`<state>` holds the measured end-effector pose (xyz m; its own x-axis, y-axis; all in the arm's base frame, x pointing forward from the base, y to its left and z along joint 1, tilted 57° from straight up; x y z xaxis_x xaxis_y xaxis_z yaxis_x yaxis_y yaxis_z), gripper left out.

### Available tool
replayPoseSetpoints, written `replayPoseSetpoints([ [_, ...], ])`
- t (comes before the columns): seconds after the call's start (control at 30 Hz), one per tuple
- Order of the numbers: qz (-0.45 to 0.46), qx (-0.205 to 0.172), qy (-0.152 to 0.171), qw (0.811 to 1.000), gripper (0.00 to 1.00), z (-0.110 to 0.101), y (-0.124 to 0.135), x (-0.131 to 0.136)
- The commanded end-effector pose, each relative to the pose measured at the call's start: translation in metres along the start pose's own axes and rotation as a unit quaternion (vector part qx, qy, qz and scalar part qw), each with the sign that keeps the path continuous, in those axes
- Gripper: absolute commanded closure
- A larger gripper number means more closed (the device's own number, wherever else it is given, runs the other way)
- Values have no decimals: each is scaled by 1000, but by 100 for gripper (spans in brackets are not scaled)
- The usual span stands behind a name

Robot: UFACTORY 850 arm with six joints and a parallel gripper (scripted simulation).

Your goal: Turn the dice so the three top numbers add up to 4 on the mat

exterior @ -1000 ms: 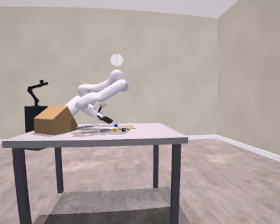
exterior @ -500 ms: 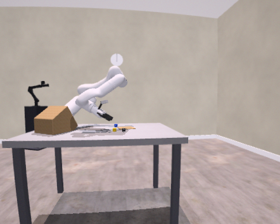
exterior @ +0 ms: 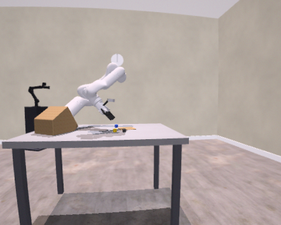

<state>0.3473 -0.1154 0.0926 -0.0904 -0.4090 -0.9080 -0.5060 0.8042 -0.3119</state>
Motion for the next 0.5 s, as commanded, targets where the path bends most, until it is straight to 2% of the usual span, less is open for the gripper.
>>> replayPoseSetpoints([
  [0.0,6,-86,11,996,58,7,-22,-6],
  [0.03,6,-88,11,996,58,7,-22,-6],
  [0.07,6,-109,16,994,58,8,-28,-7],
  [0.13,5,-126,21,992,58,9,-33,-8],
  [0.2,6,-158,27,987,58,12,-41,-10],
  [0.3,6,-161,28,987,58,12,-42,-10],
  [0.37,3,-211,44,976,58,16,-56,-13],
  [0.43,2,-223,48,974,58,17,-59,-13],
  [0.47,1,-241,54,969,58,19,-64,-14],
])
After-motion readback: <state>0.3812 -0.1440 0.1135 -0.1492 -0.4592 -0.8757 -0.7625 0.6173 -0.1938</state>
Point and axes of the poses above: the point where the finger pads meet when closed, its own z axis out along the fingers, its own x axis across the jaws, y = z × x, the point moved 8 cm from there along -z, back along the fingers, and after that the axes turned 13 degrees about z, right-handed, at the moved point
